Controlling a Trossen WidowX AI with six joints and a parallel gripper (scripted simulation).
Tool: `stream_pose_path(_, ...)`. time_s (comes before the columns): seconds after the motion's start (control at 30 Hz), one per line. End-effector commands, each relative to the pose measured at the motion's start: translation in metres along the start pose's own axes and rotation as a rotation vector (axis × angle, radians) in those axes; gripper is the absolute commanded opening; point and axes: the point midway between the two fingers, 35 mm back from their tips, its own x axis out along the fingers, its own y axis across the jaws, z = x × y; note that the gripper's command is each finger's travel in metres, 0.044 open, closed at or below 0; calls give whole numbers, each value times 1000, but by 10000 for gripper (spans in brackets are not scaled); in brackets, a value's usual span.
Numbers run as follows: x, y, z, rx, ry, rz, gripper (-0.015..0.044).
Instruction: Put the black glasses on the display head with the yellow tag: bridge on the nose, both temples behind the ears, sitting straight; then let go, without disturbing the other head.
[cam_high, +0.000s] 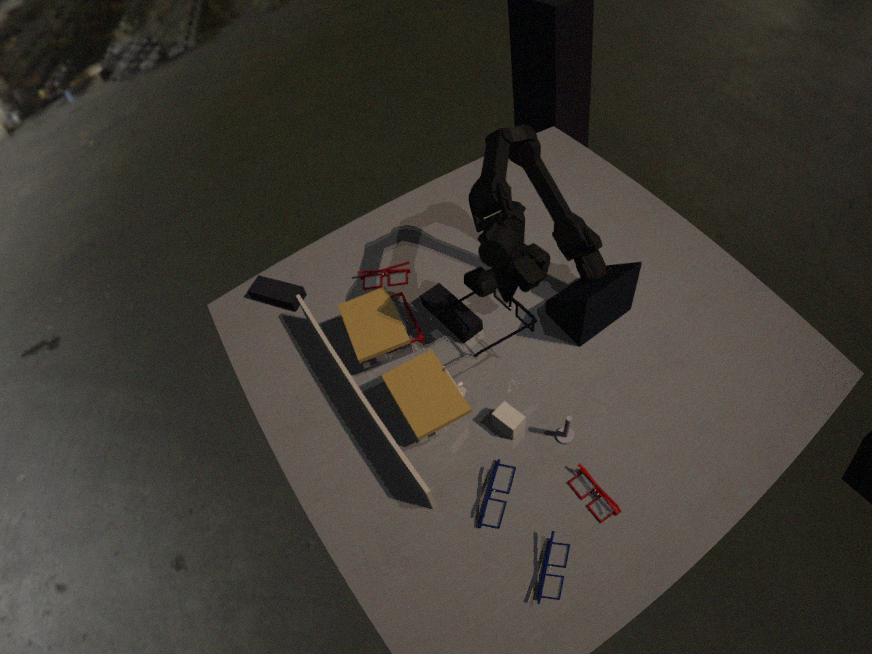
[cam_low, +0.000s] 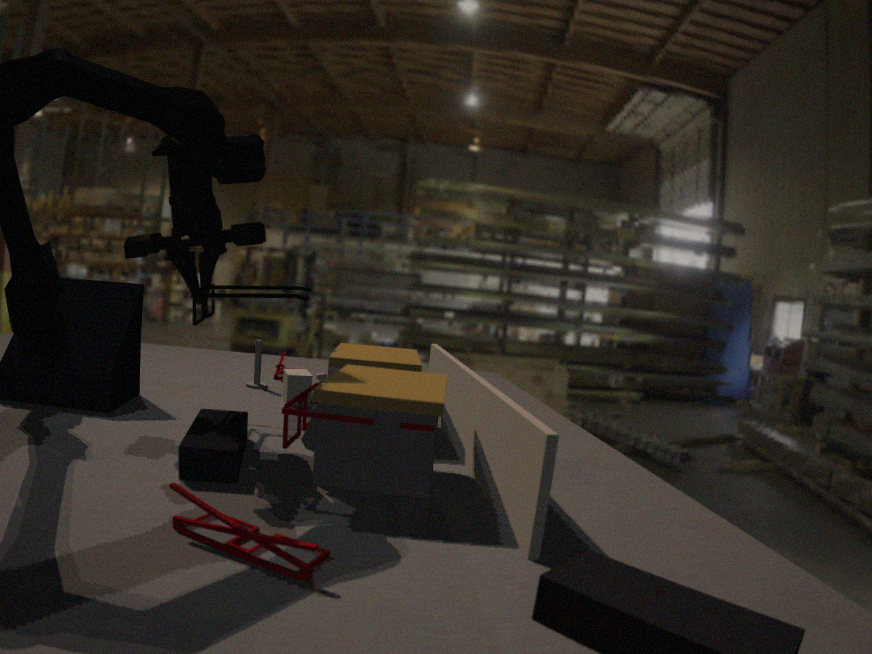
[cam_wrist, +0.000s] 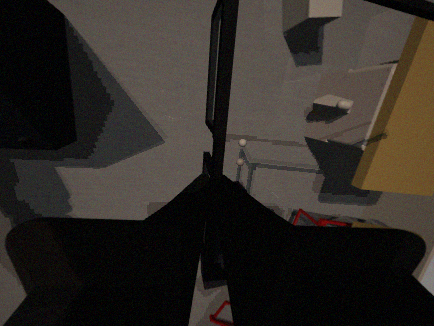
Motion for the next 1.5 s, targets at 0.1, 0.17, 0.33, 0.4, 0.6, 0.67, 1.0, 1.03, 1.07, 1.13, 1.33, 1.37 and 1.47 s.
stream_pose_path(0.1,17,0,21,54,43,73,0)
stream_pose_path(0.17,21,0,26,67,57,90,0)
stream_pose_path(0.33,33,2,38,99,94,129,0)
stream_pose_path(0.4,37,3,43,112,110,145,0)
stream_pose_path(0.6,44,5,48,128,130,161,0)
stream_pose_path(0.67,44,5,48,128,125,154,0)
stream_pose_path(1.0,49,6,48,129,62,22,0)
stream_pose_path(1.03,50,7,48,130,58,9,0)
stream_pose_path(1.07,51,7,48,130,53,-5,0)
stream_pose_path(1.13,53,8,48,131,45,-30,0)
stream_pose_path(1.33,59,10,48,130,52,-1,0)
stream_pose_path(1.37,59,11,48,130,57,13,0)
stream_pose_path(1.47,62,11,47,129,72,63,0)
